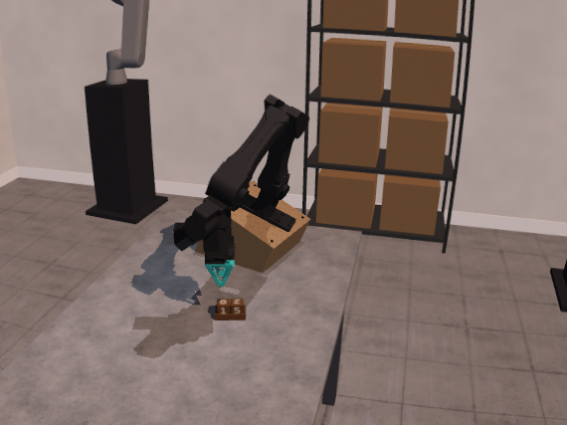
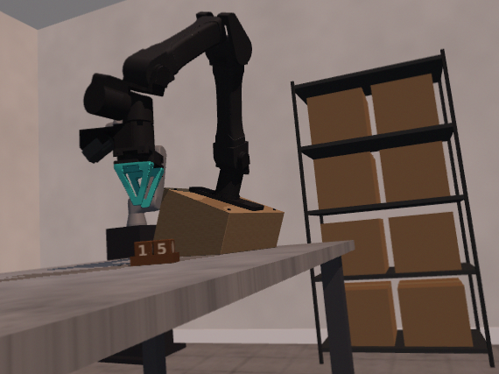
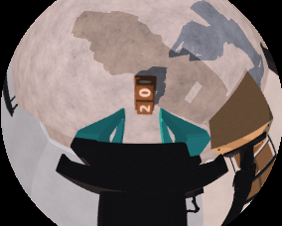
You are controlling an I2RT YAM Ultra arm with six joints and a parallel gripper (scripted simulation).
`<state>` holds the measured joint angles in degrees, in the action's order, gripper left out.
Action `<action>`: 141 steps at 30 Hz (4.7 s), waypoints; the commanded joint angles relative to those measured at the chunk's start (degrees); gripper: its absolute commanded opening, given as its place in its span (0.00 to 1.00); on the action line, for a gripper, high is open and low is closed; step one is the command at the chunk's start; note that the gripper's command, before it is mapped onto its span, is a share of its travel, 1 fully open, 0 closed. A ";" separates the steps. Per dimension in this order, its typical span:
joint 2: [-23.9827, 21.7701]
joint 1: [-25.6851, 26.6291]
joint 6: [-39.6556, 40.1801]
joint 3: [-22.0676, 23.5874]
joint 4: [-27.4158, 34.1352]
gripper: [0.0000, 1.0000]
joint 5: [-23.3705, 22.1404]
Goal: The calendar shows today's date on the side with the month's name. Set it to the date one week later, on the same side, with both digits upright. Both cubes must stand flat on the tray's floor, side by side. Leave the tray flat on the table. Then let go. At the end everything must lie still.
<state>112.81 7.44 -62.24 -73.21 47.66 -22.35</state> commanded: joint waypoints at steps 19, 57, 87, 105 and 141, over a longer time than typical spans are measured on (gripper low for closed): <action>-0.78 0.67 0.39 -0.63 1.82 1.00 0.15; -5.19 5.71 5.84 -12.49 20.16 1.00 0.09; -5.19 5.71 5.84 -12.49 20.16 1.00 0.09; -5.19 5.71 5.84 -12.49 20.16 1.00 0.09; -5.19 5.71 5.84 -12.48 20.16 1.00 0.09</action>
<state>108.05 12.69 -56.45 -85.36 67.48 -22.35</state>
